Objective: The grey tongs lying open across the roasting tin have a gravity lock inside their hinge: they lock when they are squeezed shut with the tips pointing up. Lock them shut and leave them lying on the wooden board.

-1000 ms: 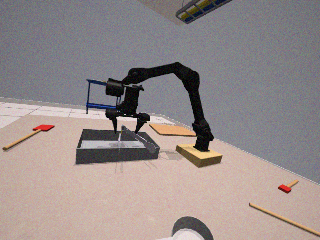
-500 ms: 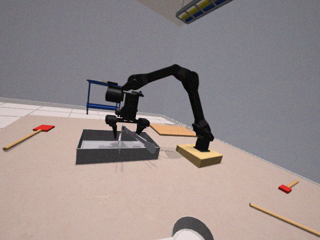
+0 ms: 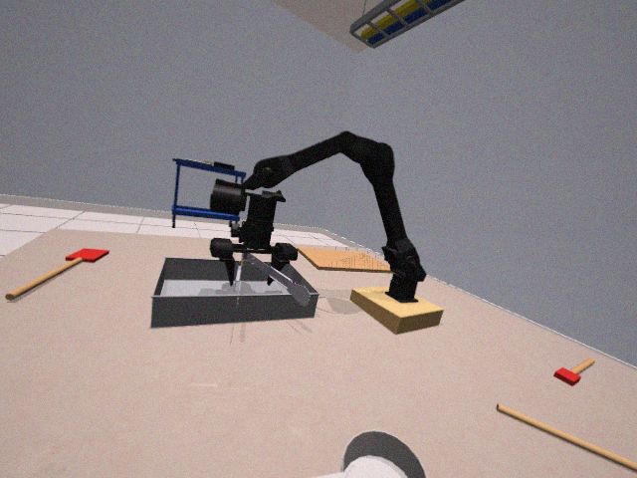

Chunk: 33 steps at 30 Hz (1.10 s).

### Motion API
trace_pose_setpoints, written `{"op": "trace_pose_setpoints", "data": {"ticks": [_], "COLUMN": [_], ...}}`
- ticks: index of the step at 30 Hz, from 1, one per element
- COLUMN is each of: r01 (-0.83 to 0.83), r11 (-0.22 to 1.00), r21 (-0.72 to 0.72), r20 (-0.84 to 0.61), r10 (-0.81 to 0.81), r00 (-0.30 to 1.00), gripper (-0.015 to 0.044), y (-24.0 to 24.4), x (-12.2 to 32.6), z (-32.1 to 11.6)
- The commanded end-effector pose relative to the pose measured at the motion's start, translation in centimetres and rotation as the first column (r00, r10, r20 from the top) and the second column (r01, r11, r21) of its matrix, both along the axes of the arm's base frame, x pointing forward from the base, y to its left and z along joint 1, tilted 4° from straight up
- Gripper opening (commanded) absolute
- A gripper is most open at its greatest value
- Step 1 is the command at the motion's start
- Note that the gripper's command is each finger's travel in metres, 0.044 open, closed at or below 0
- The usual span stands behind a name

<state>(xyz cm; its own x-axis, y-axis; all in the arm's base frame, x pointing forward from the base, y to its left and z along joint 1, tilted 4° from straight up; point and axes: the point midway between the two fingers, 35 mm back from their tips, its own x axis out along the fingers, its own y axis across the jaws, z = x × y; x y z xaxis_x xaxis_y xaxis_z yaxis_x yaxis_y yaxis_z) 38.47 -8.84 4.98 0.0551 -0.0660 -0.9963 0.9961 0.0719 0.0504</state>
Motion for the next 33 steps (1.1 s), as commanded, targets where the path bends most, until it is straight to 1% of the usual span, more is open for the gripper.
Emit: {"op": "trace_pose_setpoints", "data": {"ticks": [1, 33], "r01": [0.000, 0.000], "r11": [1.000, 1.000], "r21": [0.000, 0.000], "r20": [0.001, 0.001], "r10": [0.000, 0.000], "r00": [1.000, 1.000], "gripper": [0.0355, 0.0141], "y": [0.00, 0.00], "x": [0.03, 0.03], "z": [0.06, 0.06]}}
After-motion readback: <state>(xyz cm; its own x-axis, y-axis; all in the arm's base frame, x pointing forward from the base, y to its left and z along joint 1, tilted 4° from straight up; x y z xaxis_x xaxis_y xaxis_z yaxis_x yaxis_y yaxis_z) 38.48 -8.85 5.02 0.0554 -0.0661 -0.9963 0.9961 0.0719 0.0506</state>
